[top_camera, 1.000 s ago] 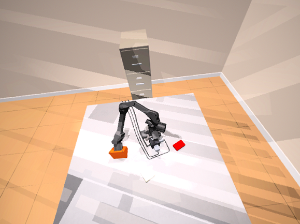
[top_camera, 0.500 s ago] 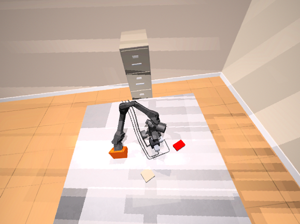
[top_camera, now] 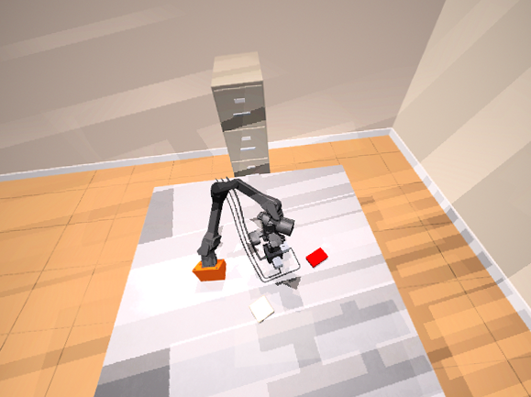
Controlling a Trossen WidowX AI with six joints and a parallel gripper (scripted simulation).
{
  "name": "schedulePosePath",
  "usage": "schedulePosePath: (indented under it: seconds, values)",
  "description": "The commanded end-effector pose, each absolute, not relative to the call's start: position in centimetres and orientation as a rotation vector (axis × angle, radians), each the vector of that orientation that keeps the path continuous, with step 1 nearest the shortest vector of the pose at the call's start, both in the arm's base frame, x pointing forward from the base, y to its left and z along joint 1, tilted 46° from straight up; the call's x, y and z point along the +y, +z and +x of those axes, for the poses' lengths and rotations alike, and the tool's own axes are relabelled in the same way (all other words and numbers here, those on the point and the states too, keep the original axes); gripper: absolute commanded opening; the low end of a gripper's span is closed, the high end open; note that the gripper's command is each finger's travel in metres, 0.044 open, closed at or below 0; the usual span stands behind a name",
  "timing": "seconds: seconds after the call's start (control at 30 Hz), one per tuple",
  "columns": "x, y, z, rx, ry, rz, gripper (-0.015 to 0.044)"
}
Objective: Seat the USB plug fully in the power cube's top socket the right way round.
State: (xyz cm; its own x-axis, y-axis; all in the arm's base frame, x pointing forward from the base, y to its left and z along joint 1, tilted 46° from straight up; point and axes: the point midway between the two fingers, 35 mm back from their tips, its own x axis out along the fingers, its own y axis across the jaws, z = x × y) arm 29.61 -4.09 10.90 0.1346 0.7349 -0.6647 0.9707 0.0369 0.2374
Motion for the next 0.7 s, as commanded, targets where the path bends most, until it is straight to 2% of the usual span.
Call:
schedulePosePath:
  seconds: [0.0, 0.67]
  values:
    - [-4.02, 10.87, 29.63, 1.654, -0.448, 1.755, 0.0]
    - [-3.75, 10.8, 29.65, 1.663, -0.44, 1.764, 0.0]
